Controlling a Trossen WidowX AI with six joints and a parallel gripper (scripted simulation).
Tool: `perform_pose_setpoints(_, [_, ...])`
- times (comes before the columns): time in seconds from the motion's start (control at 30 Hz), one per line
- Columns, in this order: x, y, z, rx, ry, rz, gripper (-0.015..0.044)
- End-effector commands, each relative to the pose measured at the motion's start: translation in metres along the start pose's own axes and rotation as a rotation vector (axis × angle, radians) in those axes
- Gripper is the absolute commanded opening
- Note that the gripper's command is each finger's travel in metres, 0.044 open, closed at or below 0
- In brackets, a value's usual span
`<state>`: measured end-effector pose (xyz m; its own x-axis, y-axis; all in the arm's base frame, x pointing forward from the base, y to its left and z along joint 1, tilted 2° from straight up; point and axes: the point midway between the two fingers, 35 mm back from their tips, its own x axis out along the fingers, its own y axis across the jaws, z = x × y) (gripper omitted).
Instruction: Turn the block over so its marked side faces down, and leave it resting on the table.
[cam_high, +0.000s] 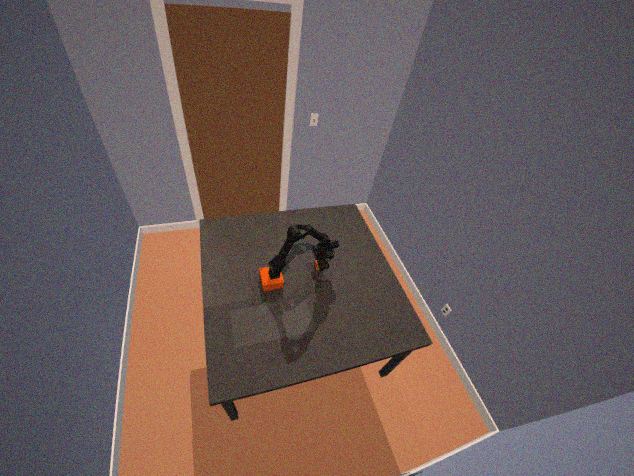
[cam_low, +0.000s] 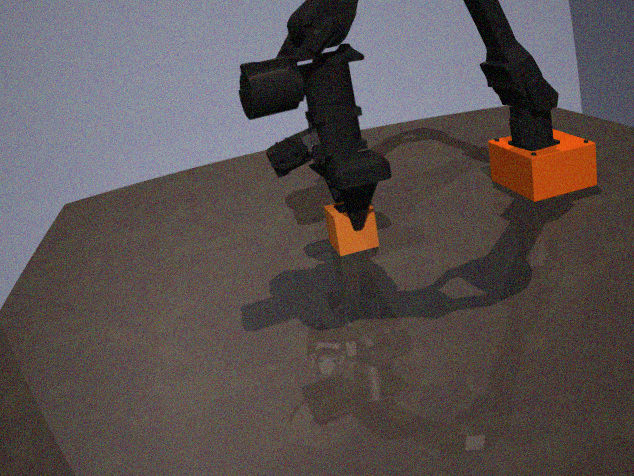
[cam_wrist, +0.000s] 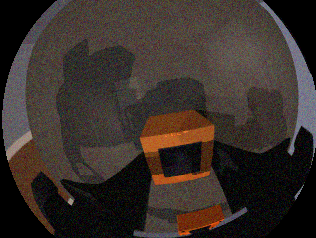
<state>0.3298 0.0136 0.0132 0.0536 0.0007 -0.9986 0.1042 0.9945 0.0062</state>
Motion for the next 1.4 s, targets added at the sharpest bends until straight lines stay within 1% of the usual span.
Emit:
perform_pose_setpoints(0.0, [0.000, 0.000, 0.000, 0.002, -0.002, 0.003, 0.0103])
perform_pose_setpoints(0.07, [-0.005, 0.000, 0.001, 0.002, -0.002, 0.003, 0.0051])
perform_pose_setpoints(0.13, [-0.019, 0.000, 0.001, 0.002, -0.002, 0.003, 0.0000])
perform_pose_setpoints(0.2, [-0.029, 0.000, 0.001, 0.002, -0.002, 0.003, 0.0000])
perform_pose_setpoints(0.4, [-0.029, 0.000, 0.001, 0.001, -0.013, 0.003, 0.0000])
perform_pose_setpoints(0.87, [-0.022, 0.001, 0.002, -0.004, -0.245, -0.002, 0.0000])
perform_pose_setpoints(1.37, [-0.023, 0.001, -0.003, 0.002, -0.495, 0.002, 0.0000])
